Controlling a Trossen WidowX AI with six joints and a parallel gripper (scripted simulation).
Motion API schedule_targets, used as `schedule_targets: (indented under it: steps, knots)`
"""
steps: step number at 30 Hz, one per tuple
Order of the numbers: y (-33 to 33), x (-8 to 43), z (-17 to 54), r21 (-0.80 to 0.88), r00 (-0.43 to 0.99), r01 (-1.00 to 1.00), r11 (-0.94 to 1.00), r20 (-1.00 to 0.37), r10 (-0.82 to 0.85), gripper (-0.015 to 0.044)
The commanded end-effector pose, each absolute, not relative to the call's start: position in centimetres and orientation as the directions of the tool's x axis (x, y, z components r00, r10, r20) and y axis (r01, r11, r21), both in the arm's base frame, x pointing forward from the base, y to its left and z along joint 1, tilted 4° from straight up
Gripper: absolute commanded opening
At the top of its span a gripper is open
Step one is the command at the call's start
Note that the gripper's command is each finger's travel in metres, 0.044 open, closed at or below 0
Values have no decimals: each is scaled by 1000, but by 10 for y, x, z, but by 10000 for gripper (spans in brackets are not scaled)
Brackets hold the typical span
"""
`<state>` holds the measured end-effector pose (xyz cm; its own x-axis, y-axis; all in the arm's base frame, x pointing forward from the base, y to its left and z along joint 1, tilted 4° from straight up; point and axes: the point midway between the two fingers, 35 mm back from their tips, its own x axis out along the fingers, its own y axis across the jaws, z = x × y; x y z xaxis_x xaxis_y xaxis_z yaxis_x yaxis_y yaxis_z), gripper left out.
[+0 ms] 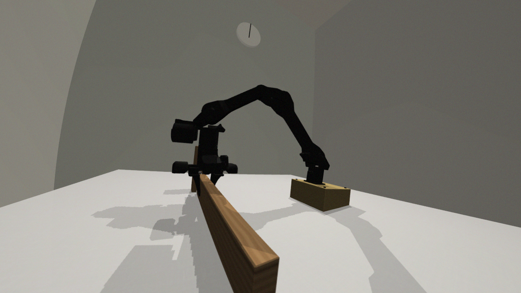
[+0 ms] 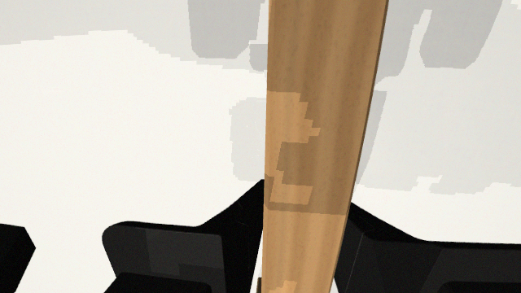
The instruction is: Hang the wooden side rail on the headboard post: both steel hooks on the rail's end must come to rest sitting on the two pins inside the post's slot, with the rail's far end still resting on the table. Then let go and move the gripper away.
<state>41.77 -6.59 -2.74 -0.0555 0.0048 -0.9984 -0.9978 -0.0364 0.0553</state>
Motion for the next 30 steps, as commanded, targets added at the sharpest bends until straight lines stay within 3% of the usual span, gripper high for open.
schedule_targets:
  steps: [1, 30]
  knots:
    - [-66, 421, -19, 38, -39, -999, -36, -999, 6, 0]
    - [-66, 421, -15, 38, -39, -999, -36, -999, 6, 0]
